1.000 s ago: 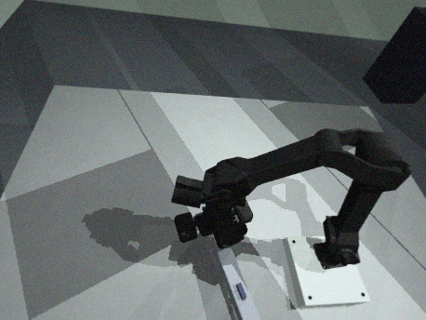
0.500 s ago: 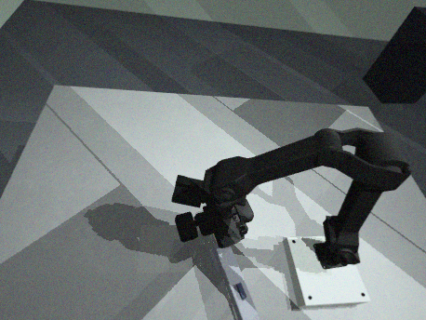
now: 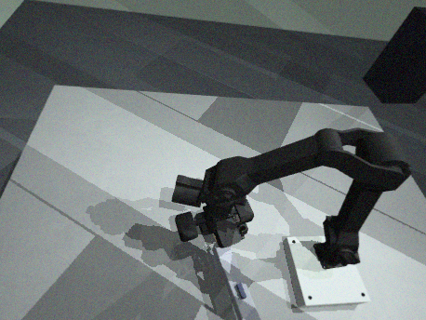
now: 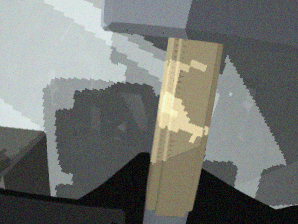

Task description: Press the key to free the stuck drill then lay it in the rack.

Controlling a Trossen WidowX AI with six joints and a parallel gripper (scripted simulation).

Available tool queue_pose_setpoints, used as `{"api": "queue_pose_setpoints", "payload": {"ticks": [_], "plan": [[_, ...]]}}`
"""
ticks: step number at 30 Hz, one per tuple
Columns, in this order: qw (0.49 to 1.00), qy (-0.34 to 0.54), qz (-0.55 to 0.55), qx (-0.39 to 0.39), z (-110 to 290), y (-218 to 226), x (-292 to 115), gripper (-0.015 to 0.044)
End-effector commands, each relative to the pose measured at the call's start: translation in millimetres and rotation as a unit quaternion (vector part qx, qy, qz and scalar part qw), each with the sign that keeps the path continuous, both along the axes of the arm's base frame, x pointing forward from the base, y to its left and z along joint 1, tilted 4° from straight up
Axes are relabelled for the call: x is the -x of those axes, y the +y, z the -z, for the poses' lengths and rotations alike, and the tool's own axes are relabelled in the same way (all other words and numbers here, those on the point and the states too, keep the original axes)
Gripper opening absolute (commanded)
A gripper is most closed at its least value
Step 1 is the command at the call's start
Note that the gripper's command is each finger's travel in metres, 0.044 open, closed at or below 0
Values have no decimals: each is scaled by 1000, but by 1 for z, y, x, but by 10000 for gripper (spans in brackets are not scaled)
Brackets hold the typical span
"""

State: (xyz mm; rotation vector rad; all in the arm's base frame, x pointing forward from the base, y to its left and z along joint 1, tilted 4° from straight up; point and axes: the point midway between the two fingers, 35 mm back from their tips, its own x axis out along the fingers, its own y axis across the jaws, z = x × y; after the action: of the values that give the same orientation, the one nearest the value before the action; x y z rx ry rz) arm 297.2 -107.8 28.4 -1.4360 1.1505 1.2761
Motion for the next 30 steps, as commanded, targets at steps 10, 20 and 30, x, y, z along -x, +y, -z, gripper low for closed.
{"api": "queue_pose_setpoints", "payload": {"ticks": [10,20,30], "plan": [[1000,-1,0,-1,-2,1,0,0],[1000,-1,0,-1,-1,-4,-1,0],[1000,-1,0,-1,-2,-18,-4,0]]}}
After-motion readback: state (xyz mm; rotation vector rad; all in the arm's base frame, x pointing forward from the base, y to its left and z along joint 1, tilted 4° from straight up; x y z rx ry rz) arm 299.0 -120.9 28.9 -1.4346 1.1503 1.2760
